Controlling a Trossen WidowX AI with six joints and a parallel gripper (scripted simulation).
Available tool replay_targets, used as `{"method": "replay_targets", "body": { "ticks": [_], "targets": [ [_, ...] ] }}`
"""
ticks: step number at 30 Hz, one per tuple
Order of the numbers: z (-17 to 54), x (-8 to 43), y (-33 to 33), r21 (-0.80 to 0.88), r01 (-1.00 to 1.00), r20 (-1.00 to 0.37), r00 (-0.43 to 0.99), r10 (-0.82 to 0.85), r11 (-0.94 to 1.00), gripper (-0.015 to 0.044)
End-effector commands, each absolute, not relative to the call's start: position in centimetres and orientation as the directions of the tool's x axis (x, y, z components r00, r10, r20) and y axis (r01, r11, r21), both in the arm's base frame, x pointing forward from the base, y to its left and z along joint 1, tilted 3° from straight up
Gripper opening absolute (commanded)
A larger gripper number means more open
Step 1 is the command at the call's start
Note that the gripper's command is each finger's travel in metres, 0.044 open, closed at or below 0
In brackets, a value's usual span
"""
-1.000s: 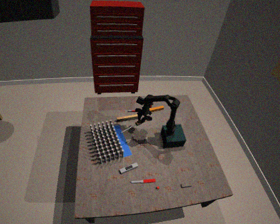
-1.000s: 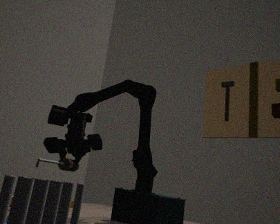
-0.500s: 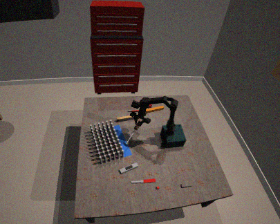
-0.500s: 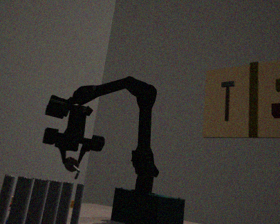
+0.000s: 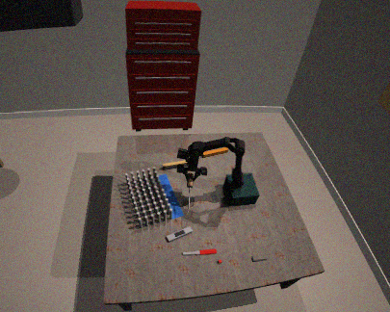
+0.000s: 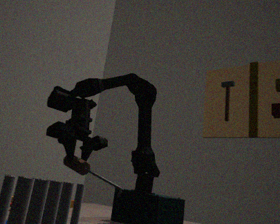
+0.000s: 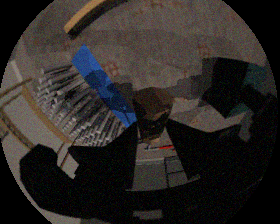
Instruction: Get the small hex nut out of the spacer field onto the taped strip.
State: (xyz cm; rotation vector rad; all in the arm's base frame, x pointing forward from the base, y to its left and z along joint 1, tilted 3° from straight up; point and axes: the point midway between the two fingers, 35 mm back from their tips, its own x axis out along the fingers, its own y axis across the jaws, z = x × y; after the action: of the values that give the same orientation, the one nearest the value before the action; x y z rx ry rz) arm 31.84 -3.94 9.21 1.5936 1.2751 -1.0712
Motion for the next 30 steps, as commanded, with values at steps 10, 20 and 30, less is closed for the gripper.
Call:
{"method": "replay_targets", "body": {
  "ticks": [10, 20, 30],
  "targets": [
    [9.6, 33.2, 0.8, 0.119, 0.958, -0.974, 0.061, 0.22, 0.261, 0.0],
    [10.0, 33.6, 4.6, 0.115, 0.833, -0.986, 0.03, 0.163, 0.541, 0.0],
    [10.6, 33.4, 8.6, 0.097, 0.638, -0.994, 0.019, 0.11, 0.764, 0.0]
  ]
}}
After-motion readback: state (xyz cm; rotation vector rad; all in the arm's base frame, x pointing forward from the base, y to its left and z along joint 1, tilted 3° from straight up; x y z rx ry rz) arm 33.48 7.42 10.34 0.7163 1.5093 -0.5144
